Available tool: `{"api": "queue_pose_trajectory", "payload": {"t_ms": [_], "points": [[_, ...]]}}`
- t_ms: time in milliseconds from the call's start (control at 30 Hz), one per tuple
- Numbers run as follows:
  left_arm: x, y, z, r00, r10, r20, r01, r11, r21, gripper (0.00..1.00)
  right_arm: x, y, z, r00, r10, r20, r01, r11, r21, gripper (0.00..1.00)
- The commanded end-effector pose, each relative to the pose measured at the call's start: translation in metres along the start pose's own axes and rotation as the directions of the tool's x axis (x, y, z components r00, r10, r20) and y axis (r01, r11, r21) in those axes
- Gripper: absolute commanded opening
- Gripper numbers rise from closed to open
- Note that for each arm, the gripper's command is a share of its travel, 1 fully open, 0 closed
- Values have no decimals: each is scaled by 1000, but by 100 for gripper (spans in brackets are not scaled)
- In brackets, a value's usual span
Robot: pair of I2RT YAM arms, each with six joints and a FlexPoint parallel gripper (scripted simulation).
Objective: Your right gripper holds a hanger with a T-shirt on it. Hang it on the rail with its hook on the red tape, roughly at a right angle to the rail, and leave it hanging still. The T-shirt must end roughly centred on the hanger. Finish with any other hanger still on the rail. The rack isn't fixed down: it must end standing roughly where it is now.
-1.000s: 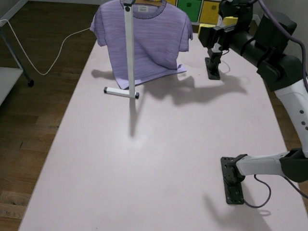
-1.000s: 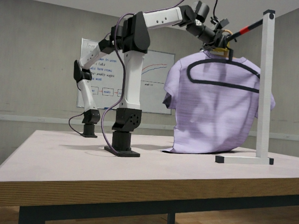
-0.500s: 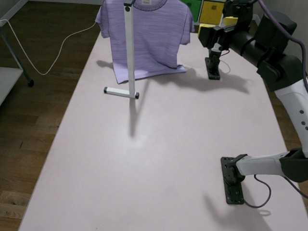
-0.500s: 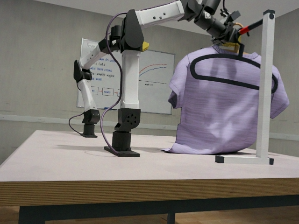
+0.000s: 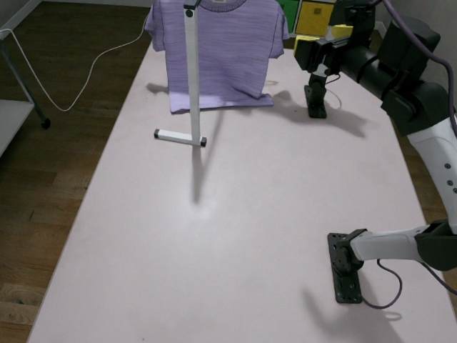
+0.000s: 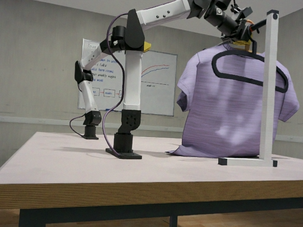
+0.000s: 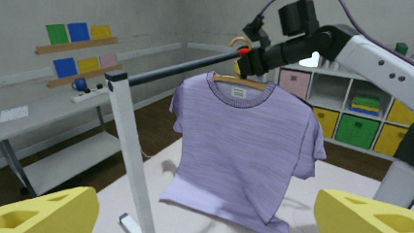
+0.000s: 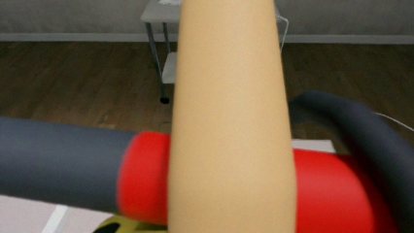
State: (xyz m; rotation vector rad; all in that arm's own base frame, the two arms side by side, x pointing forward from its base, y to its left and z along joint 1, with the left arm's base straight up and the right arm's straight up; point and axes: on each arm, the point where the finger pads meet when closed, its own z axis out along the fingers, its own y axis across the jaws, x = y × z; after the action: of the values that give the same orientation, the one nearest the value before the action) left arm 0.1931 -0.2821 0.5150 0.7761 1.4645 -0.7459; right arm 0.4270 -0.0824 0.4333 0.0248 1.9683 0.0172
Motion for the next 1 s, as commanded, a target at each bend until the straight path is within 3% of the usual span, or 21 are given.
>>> {"api": "queue_pose_trajectory", "payload": {"t_ms": [0,867,967], "points": [[-5,-2,-3,1000,-3,13,2,1000,4,100,-16,-3,-7,998,-25,53,26,999,-31,0],[-5,-2,-3,1000,-3,13,2,1000,4,100,-21,-9,-12,997,-28,73,31,999,-40,0],[-5,-2,-3,1000,-3,13,2,1000,4,100,-23,-16,-15,996,-15,93,12,999,36,0]]}}
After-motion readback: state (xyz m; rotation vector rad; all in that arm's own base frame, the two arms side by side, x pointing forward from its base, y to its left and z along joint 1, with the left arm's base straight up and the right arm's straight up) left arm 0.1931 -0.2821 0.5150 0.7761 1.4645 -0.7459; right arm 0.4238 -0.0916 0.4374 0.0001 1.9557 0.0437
